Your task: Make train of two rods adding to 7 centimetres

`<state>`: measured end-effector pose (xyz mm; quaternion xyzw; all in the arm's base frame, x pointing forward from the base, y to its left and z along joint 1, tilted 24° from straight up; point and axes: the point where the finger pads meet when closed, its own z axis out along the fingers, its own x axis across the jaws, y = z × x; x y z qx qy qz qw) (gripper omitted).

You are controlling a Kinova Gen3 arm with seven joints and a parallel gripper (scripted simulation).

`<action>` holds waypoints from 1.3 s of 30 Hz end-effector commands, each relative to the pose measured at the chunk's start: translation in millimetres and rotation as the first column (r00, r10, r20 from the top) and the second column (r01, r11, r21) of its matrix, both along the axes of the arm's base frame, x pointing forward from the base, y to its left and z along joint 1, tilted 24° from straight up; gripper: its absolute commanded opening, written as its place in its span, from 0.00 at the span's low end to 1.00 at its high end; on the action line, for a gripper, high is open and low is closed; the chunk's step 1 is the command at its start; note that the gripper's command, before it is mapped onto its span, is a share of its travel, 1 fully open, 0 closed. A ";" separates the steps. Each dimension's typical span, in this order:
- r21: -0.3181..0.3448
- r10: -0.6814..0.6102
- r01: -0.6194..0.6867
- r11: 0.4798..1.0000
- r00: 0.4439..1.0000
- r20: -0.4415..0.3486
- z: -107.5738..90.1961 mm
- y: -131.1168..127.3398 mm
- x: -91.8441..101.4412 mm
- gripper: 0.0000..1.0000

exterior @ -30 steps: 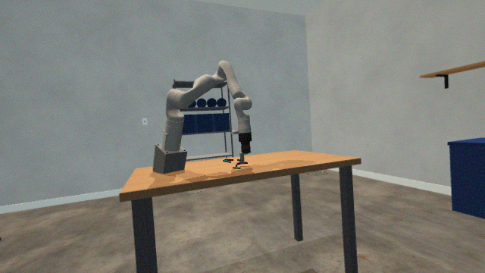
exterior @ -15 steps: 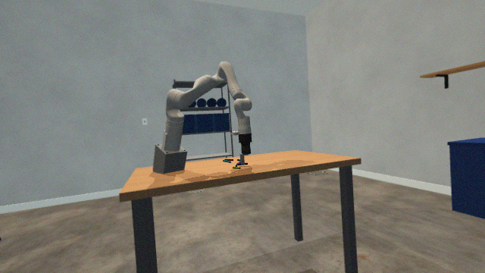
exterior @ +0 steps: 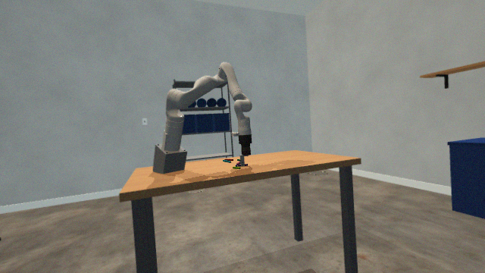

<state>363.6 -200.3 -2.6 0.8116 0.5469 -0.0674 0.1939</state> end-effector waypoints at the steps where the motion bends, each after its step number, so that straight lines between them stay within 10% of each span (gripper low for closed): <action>1: 0.000 0.000 0.000 1.000 1.000 0.001 0.4 0.0 0.3 0.24; 29: 0.000 0.000 0.000 1.000 1.000 0.001 0.4 0.0 0.3 0.24; 39: 0.000 0.000 0.000 1.000 1.000 0.001 0.4 0.0 0.3 0.42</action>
